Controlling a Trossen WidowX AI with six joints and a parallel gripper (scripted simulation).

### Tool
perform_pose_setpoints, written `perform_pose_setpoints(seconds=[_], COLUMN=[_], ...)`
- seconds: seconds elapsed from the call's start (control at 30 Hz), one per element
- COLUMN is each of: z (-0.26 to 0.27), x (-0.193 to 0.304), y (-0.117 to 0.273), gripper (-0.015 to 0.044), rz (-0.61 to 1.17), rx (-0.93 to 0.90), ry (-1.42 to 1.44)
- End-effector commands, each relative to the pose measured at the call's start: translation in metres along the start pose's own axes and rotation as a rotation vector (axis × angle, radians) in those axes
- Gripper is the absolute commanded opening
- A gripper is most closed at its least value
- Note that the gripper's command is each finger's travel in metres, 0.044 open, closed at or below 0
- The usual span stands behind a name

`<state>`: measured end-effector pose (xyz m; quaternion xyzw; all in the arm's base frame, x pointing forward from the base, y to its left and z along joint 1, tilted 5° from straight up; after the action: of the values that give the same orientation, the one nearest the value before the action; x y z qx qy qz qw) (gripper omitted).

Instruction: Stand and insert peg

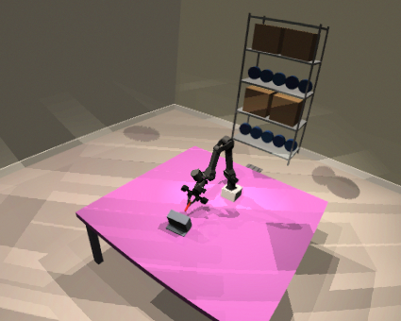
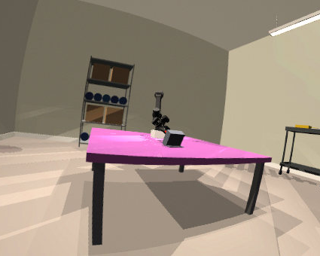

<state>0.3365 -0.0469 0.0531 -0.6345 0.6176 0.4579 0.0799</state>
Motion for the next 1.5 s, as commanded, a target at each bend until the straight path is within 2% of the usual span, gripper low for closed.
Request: perform_pose_setpoints(seconds=[0.0,1.47], z=[-0.001,0.002], x=[-0.002,-0.007], y=[-0.005,-0.042], gripper=[0.0,0.0], rz=[-0.012,-0.063], rx=[0.011,0.035], ry=[0.001,0.017])
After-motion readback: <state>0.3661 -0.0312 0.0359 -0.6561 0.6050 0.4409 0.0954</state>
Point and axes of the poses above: the point midway between the two fingers, 35 mm back from their tips, its own y axis back along the fingers, its own z axis across the jaws, x = y × z, the point moved 3 cm from there along y, back along the fingers, and after that the axes turned 6 degrees about y, right-handed, at the moved point
